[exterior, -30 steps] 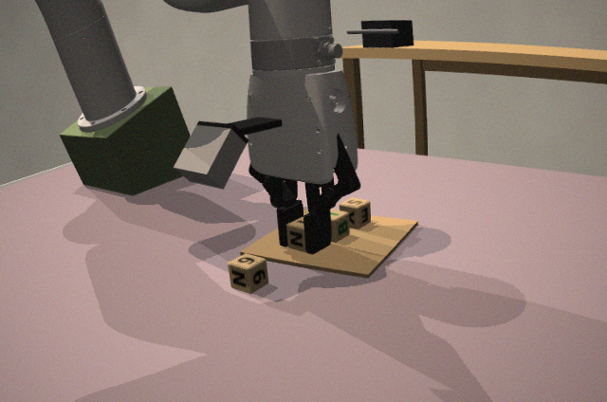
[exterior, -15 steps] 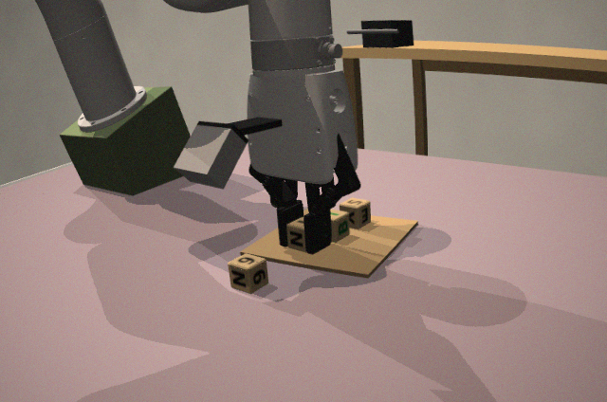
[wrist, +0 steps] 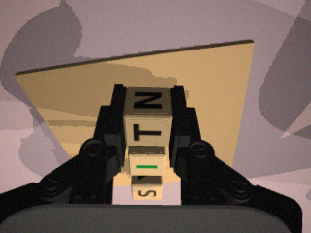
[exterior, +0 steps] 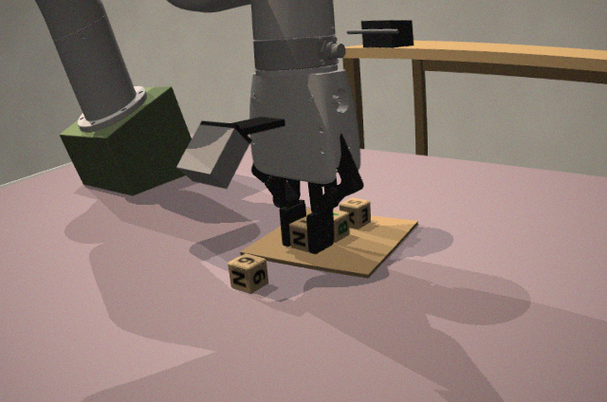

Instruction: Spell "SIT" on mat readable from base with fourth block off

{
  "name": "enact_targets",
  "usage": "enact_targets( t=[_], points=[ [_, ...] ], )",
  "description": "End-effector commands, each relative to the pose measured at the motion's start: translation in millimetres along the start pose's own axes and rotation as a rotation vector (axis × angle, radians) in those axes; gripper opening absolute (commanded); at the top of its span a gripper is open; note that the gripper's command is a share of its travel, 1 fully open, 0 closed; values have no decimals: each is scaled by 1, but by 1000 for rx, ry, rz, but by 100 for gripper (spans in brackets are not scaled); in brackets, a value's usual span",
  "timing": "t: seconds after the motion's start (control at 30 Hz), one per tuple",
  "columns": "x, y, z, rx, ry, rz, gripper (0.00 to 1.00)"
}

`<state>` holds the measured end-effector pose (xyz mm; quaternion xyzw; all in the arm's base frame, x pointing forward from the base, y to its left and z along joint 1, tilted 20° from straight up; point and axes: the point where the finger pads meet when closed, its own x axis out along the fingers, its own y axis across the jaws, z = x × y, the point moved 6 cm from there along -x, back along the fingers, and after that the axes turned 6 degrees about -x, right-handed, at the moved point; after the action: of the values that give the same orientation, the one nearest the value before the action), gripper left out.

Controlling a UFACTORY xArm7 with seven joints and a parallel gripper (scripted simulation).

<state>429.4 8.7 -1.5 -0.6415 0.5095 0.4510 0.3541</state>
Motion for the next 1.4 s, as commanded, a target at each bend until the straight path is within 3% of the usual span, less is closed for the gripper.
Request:
enact_targets(
  t=[0.0, 1.37],
  points=[
    [-1, -2, 0, 0, 0, -4, 21],
    [3, -2, 0, 0, 0, -4, 21]
  ],
)
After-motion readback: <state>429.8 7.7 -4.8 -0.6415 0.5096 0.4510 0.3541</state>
